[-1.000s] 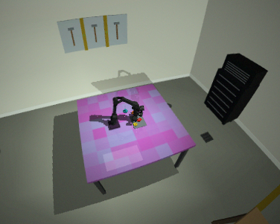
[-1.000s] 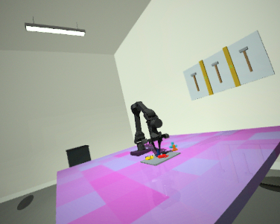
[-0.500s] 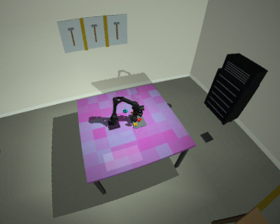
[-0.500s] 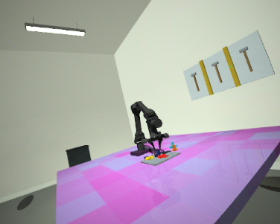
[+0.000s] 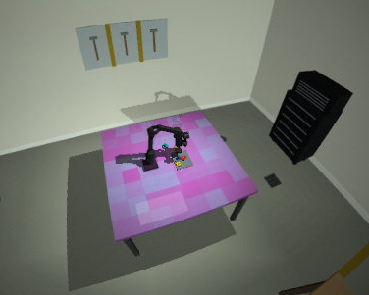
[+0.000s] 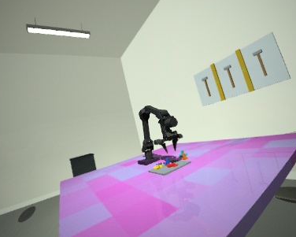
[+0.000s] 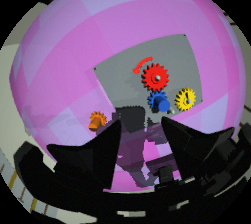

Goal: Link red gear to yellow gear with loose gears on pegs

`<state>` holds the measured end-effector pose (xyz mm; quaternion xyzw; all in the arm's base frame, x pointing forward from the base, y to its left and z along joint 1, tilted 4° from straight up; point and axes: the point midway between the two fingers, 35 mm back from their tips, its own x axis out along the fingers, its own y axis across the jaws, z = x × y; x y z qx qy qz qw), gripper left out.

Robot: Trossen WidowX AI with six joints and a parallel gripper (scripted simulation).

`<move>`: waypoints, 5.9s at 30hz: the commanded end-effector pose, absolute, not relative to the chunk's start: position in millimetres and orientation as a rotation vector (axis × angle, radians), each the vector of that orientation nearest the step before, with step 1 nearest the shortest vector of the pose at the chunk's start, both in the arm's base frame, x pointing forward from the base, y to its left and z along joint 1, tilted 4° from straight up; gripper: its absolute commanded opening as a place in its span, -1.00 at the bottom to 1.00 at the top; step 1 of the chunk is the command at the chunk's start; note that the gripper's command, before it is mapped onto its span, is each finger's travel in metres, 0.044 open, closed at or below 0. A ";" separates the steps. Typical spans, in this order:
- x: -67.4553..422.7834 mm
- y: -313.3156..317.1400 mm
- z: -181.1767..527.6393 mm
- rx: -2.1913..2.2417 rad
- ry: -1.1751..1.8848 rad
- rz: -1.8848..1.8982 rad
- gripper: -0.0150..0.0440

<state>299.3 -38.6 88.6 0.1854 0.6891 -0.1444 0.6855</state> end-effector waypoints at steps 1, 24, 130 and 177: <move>310.1 16.7 92.5 0.330 1.552 -0.229 0.69; 311.7 60.7 64.7 0.274 1.557 -0.166 1.00; 312.1 50.4 181.1 0.273 1.556 -0.166 -0.49; 290.5 -39.9 134.6 0.263 1.556 -0.173 -0.49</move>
